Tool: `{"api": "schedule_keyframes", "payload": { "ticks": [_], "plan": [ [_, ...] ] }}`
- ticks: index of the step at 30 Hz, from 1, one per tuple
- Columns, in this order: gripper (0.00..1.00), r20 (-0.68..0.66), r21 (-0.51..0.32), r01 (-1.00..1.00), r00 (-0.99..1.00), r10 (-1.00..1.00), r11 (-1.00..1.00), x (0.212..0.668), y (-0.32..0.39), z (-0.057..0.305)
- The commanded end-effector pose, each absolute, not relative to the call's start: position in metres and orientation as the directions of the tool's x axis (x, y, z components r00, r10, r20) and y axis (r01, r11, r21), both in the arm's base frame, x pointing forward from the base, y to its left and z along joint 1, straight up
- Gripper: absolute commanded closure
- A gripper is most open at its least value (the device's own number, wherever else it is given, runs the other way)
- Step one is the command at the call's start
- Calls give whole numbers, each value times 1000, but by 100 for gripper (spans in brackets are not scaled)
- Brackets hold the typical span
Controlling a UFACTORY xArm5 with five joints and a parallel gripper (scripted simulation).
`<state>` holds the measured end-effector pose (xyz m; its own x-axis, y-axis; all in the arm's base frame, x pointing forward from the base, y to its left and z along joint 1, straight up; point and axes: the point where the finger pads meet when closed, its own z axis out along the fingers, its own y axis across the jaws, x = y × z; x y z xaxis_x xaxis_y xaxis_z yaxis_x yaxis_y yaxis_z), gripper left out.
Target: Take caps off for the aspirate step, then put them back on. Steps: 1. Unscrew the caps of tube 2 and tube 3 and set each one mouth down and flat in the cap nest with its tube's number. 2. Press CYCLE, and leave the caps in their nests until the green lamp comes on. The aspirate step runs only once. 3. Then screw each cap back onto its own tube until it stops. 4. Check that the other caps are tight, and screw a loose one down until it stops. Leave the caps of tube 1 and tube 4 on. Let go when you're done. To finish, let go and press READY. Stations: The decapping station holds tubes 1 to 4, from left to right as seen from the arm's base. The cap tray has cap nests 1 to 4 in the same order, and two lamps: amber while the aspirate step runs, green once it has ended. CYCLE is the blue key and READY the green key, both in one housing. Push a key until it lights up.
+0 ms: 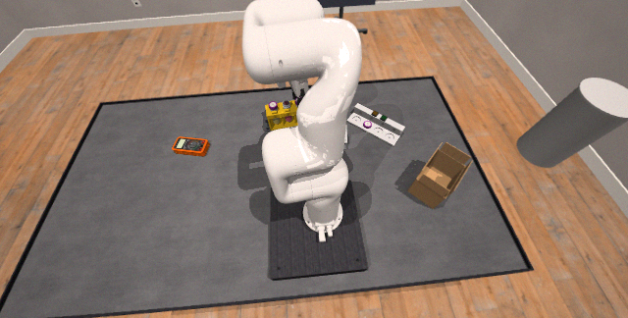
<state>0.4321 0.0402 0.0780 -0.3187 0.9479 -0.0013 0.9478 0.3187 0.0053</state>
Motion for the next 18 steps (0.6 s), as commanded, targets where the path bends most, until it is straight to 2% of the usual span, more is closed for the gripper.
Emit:
{"api": "schedule_keyframes", "payload": {
  "ticks": [1,5,13,14,18],
  "plan": [
    [54,5,10,999,-45,999,45,433,40,79],
    [54,8,9,986,167,986,-167,433,40,79],
    [54,8,9,986,167,986,-167,433,40,79],
    [100,8,9,986,167,986,-167,433,40,79],
    [100,8,9,986,167,986,-167,433,40,79]
  ]
}}
